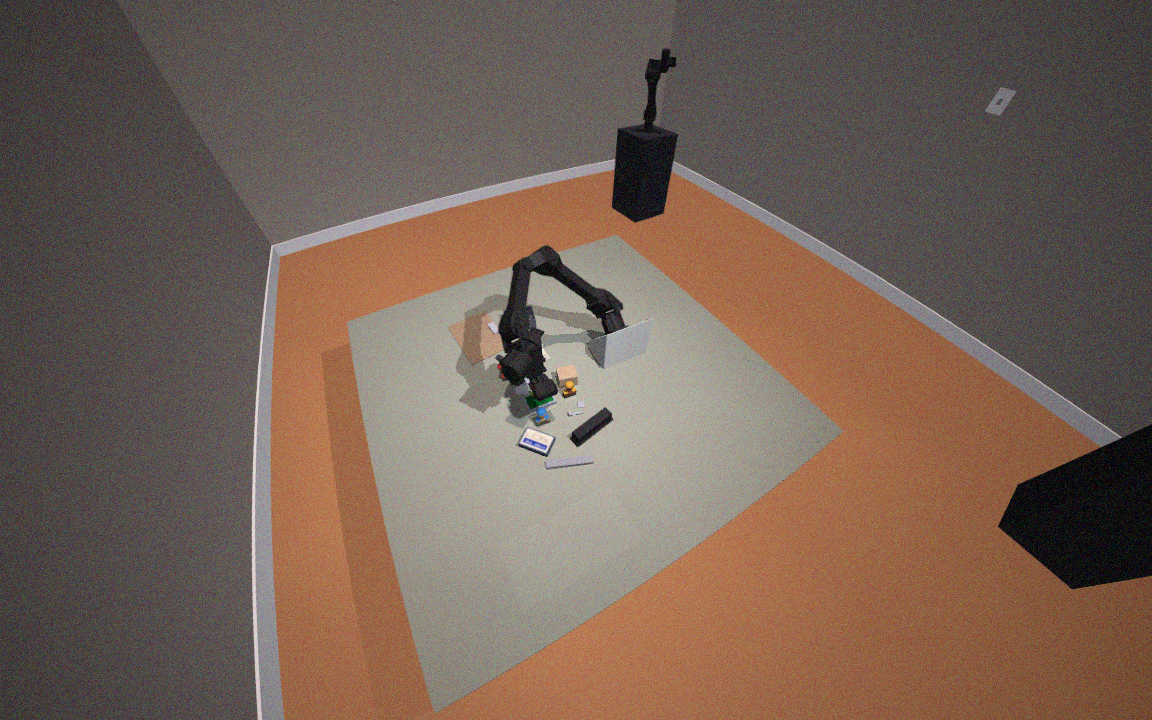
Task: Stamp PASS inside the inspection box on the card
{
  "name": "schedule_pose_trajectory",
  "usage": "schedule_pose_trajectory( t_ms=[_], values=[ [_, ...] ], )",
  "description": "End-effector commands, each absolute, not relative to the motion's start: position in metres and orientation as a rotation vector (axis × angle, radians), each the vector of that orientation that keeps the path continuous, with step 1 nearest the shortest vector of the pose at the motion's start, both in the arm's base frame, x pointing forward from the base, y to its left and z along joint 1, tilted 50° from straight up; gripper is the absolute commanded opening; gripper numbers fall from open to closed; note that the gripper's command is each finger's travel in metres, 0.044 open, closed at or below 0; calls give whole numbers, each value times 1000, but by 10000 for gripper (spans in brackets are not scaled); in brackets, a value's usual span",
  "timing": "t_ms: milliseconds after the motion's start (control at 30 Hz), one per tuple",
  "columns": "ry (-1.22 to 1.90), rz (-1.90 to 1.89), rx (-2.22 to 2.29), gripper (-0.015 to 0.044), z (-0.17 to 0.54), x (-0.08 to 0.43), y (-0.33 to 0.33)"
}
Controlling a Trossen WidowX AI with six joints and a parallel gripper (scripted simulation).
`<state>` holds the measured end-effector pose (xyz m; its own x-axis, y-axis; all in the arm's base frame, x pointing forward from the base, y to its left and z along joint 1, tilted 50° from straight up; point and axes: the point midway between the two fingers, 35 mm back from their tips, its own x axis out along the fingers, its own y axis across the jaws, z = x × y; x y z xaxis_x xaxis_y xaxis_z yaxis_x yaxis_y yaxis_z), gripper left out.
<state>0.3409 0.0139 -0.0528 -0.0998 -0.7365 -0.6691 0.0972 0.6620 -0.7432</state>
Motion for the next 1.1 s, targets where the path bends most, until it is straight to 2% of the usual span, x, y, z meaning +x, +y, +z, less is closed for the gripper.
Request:
schedule_pose_trajectory(
  t_ms=[0, 1067],
  values=[
    [1526, -761, -566, 0, -55, 338, 11],
    [1519, -763, -563, 0, -69, 335, -5]
  ],
)
